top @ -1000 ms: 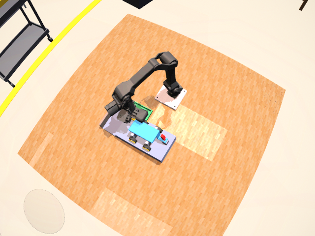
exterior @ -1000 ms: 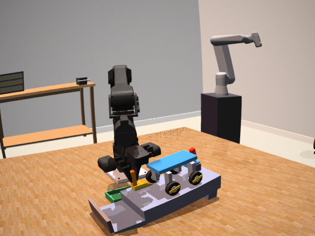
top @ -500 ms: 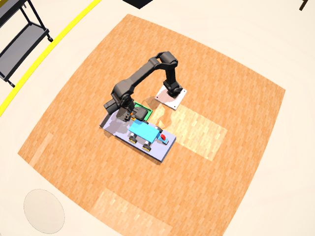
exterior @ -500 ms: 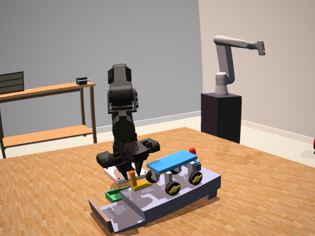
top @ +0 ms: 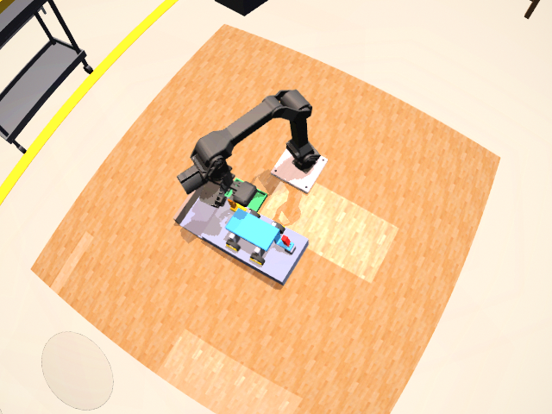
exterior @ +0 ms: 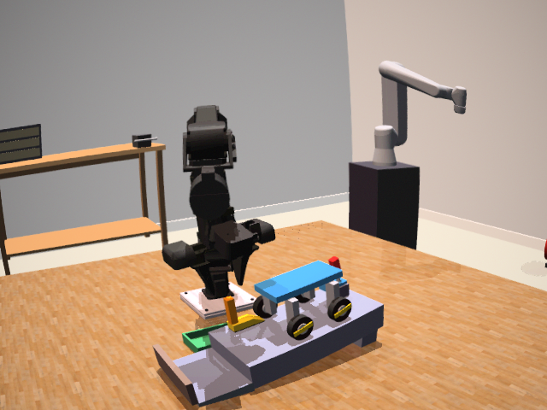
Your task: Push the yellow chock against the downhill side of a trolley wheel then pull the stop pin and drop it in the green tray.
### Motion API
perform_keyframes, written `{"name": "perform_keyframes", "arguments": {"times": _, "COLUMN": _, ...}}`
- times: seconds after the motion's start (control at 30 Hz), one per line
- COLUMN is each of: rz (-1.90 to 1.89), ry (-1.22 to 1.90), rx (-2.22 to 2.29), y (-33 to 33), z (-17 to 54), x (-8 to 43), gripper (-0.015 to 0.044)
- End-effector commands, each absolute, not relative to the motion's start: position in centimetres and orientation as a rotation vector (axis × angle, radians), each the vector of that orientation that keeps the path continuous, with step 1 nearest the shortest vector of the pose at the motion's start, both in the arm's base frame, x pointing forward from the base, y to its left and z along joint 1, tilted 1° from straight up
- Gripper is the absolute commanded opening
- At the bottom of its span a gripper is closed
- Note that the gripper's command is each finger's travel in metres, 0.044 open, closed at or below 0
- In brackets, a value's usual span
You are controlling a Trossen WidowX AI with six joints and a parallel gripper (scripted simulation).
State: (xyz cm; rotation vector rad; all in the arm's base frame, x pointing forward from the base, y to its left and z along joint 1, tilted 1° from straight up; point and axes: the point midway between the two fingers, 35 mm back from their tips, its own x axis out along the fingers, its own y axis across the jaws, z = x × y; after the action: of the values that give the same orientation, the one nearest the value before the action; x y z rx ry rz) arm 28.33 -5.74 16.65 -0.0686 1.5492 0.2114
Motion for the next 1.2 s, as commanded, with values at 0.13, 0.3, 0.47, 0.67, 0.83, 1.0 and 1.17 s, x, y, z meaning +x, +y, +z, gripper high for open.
{"name": "perform_keyframes", "arguments": {"times": 0.13, "rz": 0.144, "ry": 1.436, "rx": -0.036, "y": -6.3, "z": 18.0, "x": 30.1, "gripper": 0.019}}
{"name": "perform_keyframes", "arguments": {"times": 0.3, "rz": 0.043, "ry": 1.444, "rx": 0.129, "y": -3.7, "z": 18.5, "x": 30.7, "gripper": 0.019}}
{"name": "perform_keyframes", "arguments": {"times": 0.47, "rz": -0.056, "ry": 1.454, "rx": 0.291, "y": -1.2, "z": 19.0, "x": 30.9, "gripper": 0.019}}
{"name": "perform_keyframes", "arguments": {"times": 0.67, "rz": -0.182, "ry": 1.469, "rx": 0.485, "y": 1.8, "z": 19.5, "x": 31.0, "gripper": 0.019}}
{"name": "perform_keyframes", "arguments": {"times": 0.83, "rz": -0.301, "ry": 1.486, "rx": 0.648, "y": 4.0, "z": 19.9, "x": 30.8, "gripper": 0.019}}
{"name": "perform_keyframes", "arguments": {"times": 1.0, "rz": -0.428, "ry": 1.501, "rx": 0.805, "y": 6.3, "z": 20.3, "x": 30.4, "gripper": 0.019}}
{"name": "perform_keyframes", "arguments": {"times": 1.17, "rz": -0.565, "ry": 1.51, "rx": 0.957, "y": 8.5, "z": 20.6, "x": 29.9, "gripper": 0.019}}
